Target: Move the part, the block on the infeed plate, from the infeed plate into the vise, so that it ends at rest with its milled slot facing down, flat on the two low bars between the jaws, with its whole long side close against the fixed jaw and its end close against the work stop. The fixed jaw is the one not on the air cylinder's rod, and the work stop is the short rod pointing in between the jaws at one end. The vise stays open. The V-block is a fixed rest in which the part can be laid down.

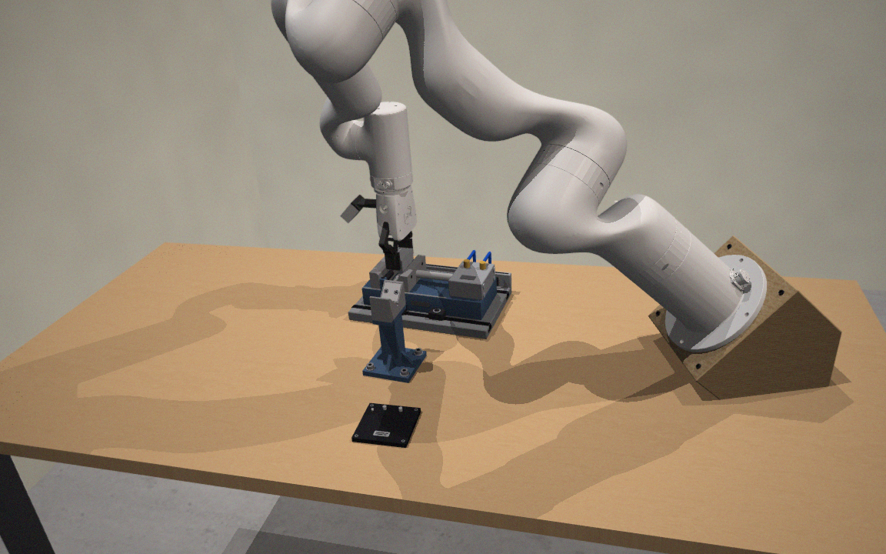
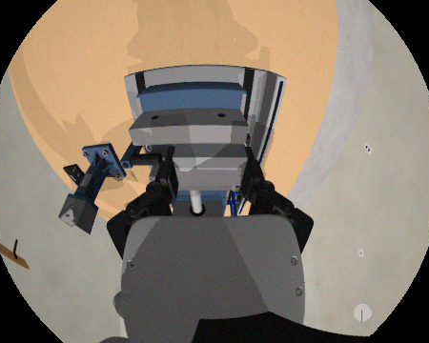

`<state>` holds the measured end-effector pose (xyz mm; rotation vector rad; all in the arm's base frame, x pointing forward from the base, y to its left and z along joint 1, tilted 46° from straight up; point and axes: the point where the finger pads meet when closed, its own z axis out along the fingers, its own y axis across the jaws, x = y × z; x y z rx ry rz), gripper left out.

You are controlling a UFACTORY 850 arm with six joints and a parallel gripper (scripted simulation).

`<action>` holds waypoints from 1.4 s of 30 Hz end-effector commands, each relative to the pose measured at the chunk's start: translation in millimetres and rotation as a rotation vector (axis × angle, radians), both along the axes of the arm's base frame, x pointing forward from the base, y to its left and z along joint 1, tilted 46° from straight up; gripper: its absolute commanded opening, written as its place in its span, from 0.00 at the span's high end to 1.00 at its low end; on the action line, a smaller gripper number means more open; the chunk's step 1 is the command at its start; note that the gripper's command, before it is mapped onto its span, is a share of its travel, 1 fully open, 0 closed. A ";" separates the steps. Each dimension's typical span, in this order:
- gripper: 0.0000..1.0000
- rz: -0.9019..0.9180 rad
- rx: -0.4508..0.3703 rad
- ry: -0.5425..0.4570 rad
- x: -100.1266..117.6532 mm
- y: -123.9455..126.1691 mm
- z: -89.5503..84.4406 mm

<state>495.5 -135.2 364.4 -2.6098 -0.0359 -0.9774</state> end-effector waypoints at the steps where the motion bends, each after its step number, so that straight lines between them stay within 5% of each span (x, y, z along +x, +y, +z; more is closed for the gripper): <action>1: 1.00 0.000 -0.001 -0.001 0.3 -0.3 0.6; 12: 1.00 0.000 -0.001 -0.001 0.3 -0.3 0.6; 13: 0.19 0.000 -0.001 -0.001 0.3 -0.3 0.6; 42: 0.19 0.000 -0.001 -0.001 0.3 -0.3 0.6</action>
